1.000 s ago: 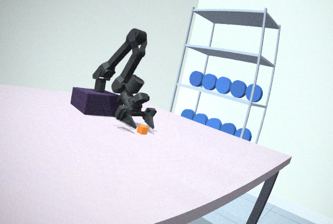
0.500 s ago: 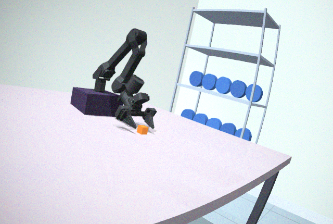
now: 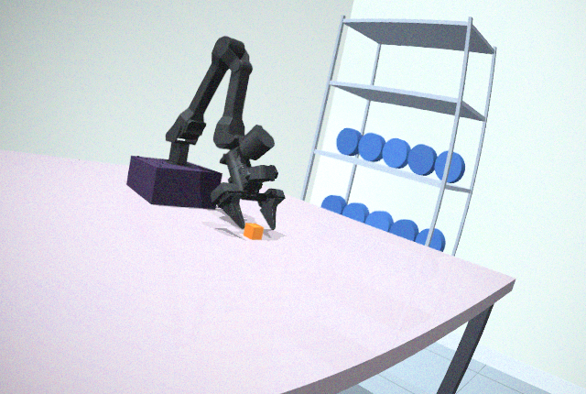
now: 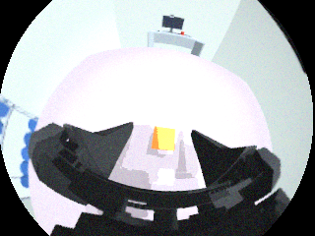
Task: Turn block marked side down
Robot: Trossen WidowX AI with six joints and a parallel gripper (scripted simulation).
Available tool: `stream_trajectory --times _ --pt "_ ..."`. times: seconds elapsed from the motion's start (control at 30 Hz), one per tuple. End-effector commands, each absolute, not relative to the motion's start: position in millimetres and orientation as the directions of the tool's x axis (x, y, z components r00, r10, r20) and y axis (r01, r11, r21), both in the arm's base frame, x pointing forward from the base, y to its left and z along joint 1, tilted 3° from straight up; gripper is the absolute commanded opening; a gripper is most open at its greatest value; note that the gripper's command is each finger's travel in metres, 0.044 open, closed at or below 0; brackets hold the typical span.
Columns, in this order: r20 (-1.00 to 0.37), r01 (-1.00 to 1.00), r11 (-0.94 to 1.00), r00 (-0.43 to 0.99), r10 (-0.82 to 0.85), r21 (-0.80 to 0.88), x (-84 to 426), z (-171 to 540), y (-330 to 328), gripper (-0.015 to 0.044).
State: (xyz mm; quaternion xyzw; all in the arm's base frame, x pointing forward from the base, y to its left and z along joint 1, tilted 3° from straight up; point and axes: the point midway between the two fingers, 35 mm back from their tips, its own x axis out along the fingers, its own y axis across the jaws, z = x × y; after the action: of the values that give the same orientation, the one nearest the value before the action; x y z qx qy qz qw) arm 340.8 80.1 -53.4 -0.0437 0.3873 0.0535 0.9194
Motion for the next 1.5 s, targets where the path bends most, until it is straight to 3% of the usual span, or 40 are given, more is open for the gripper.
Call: stream_trajectory --times 0.0,0.5,1.0,1.47 --pt "-0.84 -0.132 0.991 0.54 0.057 -0.018 328 -9 79 0.044" --pt "-0.883 -0.113 0.993 0.468 0.037 -0.019 319 11 76 0.044" --pt "-1.0 -0.113 0.993 0.005 -0.018 -0.018 354 29 81 0.044" --pt "-1.0 -0.113 0.993 -0.001 -0.019 -0.018 355 -19 79 0.044"
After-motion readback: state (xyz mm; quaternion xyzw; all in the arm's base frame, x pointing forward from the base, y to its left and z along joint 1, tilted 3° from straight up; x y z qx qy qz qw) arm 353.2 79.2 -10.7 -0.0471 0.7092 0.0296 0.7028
